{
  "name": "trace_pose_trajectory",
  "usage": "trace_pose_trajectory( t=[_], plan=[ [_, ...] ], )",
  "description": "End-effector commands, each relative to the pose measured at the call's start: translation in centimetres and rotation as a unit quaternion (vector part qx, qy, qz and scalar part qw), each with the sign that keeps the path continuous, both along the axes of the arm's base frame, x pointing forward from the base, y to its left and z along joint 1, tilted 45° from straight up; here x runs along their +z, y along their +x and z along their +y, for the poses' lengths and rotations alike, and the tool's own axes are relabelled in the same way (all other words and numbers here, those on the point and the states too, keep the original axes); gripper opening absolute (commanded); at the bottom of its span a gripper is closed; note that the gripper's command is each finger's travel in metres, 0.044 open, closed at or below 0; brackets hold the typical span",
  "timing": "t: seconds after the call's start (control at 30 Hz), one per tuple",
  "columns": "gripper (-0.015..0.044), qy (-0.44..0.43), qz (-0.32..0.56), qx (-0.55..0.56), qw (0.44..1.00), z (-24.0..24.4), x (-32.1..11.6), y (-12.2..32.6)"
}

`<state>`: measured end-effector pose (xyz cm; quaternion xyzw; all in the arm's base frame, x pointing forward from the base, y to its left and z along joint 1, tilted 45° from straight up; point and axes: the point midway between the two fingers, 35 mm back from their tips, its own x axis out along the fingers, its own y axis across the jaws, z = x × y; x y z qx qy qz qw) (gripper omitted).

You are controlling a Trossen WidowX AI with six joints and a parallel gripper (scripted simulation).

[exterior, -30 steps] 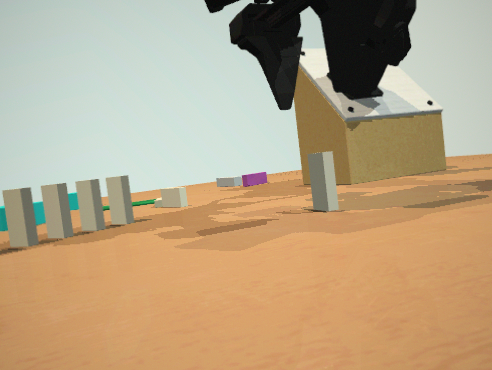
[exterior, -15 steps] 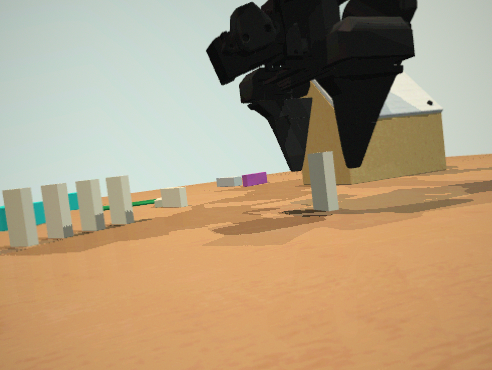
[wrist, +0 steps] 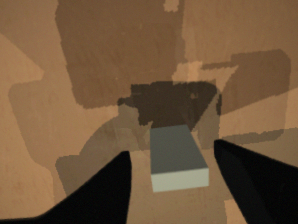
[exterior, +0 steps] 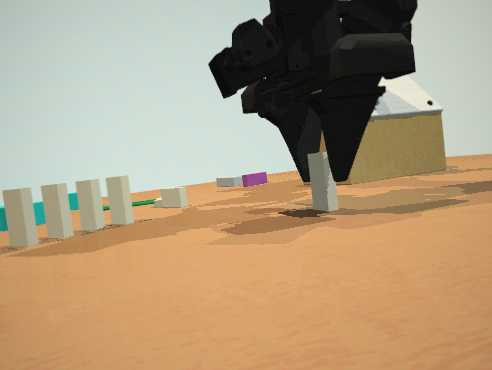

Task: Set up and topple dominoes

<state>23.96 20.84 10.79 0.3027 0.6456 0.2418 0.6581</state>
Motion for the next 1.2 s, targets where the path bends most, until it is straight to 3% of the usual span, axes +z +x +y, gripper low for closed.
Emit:
trace_pose_trajectory(
  t=[0.0, 0.07, 0.43, 0.77, 1.03, 1.17],
  plan=[
    [0.0151, -0.002, 0.001, -0.003, 1.0, 0.0, -0.1, 0.0],
    [0.0107, -0.002, 0.001, -0.003, 1.0, 0.0, -0.1, 0.0],
    [0.0107, -0.004, -0.001, -0.001, 1.0, -0.4, 0.3, 0.2],
    [0.0107, -0.004, 0.001, 0.0, 1.0, -9.4, 9.3, -0.6],
    [0.0107, -0.004, -0.002, 0.002, 1.0, -9.7, 9.4, -0.5],
    [0.0107, -0.015, -0.045, 0.044, 0.998, -12.2, 7.2, 3.1]
  ],
)
